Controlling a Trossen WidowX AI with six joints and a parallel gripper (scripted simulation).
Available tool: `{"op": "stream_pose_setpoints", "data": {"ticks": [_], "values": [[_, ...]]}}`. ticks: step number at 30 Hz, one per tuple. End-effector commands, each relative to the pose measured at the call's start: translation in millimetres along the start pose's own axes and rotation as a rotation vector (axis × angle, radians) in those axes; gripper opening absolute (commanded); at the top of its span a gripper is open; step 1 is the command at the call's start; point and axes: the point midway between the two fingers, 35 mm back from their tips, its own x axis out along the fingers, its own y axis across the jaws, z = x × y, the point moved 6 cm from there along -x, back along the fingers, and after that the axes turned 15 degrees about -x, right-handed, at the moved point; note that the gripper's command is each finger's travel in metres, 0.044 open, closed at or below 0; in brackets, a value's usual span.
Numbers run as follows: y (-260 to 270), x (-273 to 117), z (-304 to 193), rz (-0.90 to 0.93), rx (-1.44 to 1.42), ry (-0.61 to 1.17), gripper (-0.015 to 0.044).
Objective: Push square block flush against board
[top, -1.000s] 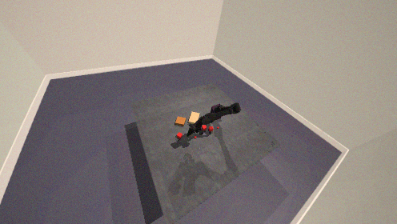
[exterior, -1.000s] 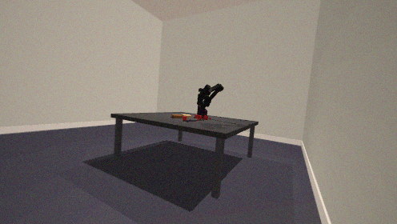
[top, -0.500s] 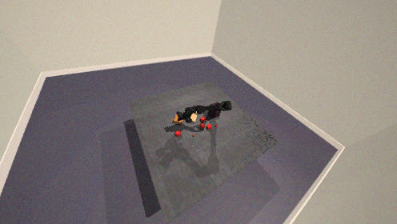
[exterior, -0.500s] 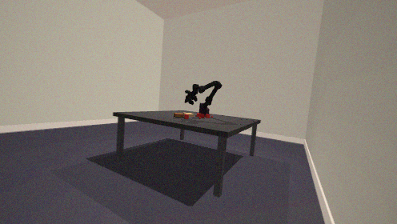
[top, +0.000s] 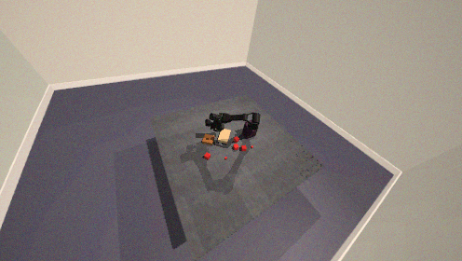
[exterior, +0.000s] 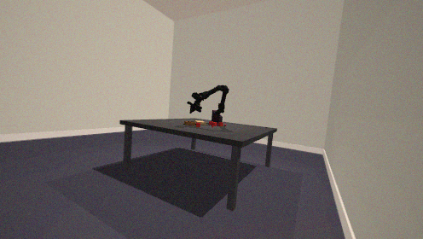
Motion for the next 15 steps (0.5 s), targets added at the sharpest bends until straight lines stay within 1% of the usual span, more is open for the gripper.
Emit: {"op": "stream_pose_setpoints", "data": {"ticks": [1, 8, 15], "values": [[20, 4, -20, 0.075, 0.054, -0.013, 0.0000], [72, 12, -55, 0.250, 0.191, -0.071, 0.0000], [125, 14, -76, 0.402, 0.332, -0.176, 0.0000]]}}
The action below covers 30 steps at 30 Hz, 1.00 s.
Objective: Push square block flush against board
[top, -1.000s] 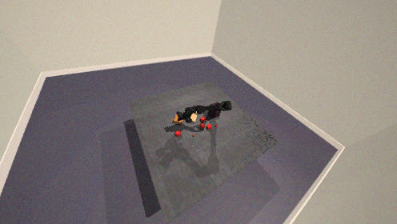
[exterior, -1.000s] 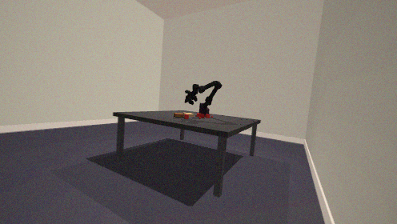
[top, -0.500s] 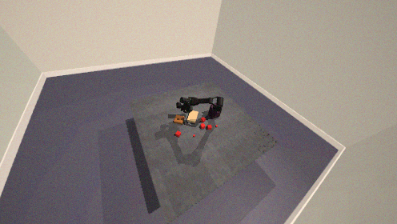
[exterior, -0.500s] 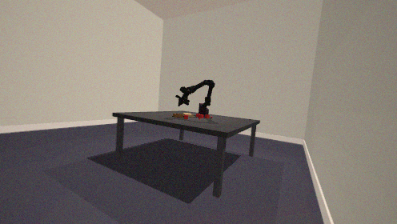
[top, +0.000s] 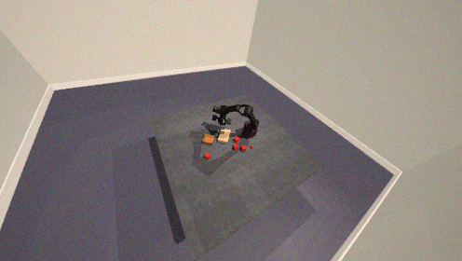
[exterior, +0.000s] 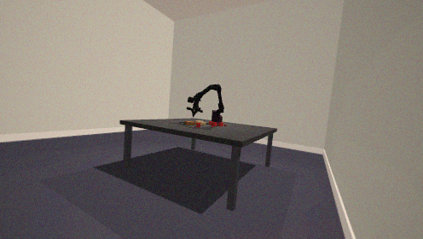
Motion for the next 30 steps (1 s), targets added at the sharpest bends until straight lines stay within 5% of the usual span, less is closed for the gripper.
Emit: {"op": "stream_pose_setpoints", "data": {"ticks": [1, 7, 12, 30], "values": [[17, 5, -13, 0.057, 0.052, -0.056, 0.0000], [32, 13, -21, 0.107, 0.095, -0.107, 0.0000], [38, 64, -15, 0.107, 0.095, -0.110, 0.0000], [29, 63, 2, 0.106, 0.096, -0.107, 0.0000]]}}
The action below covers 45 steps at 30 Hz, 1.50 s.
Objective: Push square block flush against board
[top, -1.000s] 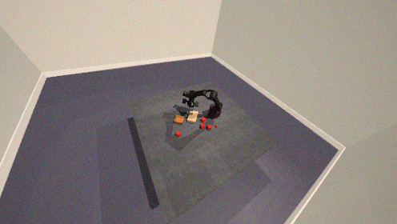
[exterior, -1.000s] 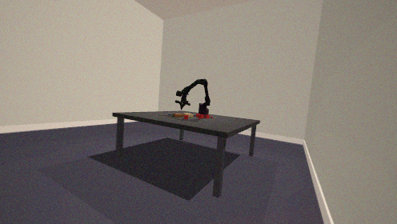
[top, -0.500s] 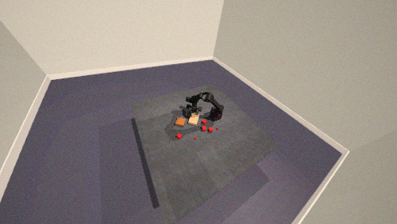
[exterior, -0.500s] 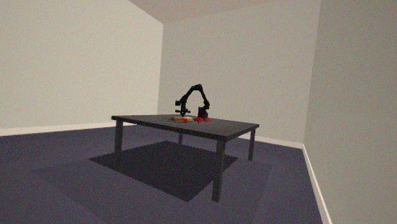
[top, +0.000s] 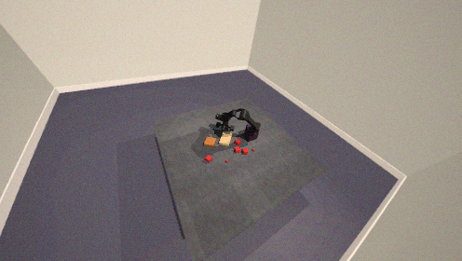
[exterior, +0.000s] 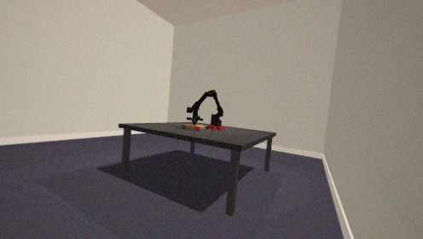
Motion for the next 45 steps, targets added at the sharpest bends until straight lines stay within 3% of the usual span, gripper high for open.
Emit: {"op": "stream_pose_setpoints", "data": {"ticks": [1, 11, 41, 45], "values": [[-2, 0, 5, -0.002, 0.000, -0.002, 0.0000], [-5, 0, 13, -0.002, 0.000, -0.002, 0.0000], [7, 0, -35, -0.001, 0.000, -0.002, 0.0000], [6, -42, -31, -0.001, 0.001, -0.001, 0.0000]]}}
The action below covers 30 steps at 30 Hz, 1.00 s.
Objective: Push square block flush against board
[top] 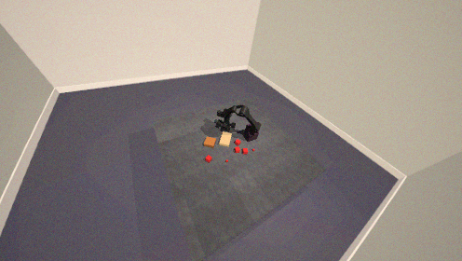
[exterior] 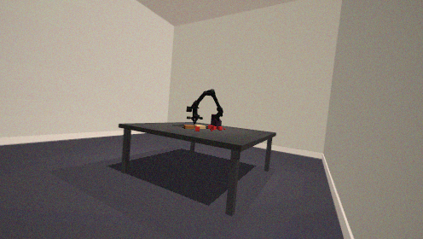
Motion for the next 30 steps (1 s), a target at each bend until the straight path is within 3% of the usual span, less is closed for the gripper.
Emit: {"op": "stream_pose_setpoints", "data": {"ticks": [1, 13, 18, 30], "values": [[-3, -38, -2, -0.032, -0.008, 0.012, 0.0000], [25, -39, 30, -0.029, -0.032, 0.010, 0.0000], [24, 13, 30, -0.029, -0.032, 0.008, 0.0000], [21, 16, 38, -0.030, -0.032, 0.009, 0.0000]]}}
